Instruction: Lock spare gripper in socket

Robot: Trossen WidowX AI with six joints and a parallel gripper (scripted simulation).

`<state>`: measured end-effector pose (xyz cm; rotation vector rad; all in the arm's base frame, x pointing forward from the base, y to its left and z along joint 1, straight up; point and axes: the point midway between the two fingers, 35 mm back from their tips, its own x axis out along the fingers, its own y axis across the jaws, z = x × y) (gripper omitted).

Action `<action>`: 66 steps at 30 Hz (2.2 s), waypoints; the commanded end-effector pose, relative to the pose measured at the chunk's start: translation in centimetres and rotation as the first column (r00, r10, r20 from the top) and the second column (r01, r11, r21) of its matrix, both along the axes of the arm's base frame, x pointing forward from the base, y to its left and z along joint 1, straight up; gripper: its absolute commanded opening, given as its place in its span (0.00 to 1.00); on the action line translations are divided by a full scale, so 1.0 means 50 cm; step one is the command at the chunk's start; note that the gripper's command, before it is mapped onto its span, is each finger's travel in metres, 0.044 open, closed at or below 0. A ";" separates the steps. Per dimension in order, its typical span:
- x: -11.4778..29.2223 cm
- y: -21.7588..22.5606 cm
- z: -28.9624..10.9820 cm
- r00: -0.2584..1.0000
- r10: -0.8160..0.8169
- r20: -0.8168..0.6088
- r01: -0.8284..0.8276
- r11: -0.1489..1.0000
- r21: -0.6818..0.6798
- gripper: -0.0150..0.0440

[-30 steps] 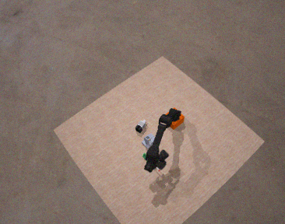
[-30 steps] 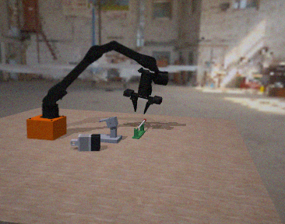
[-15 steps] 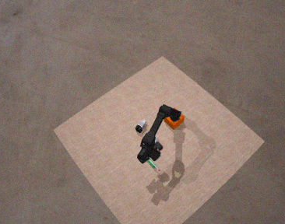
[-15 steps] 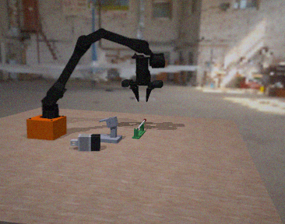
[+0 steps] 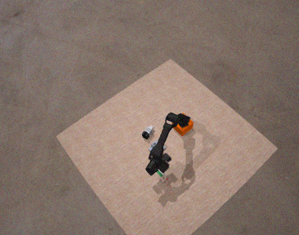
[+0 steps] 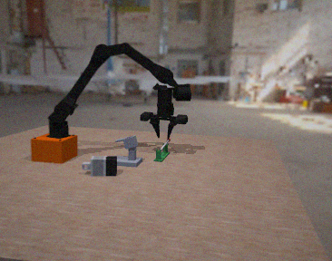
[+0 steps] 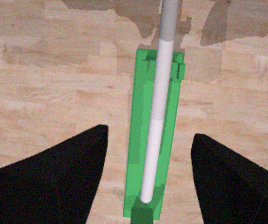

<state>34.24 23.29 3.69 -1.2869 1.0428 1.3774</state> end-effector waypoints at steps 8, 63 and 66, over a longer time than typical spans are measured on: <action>0.007 0.003 -0.025 1.000 0.004 0.019 -0.004 1.000 0.007 0.56; 0.000 -0.001 -0.075 1.000 0.000 0.001 0.000 1.000 0.001 0.25; -0.003 -0.003 -0.068 1.000 0.000 -0.004 0.000 1.000 -0.003 0.25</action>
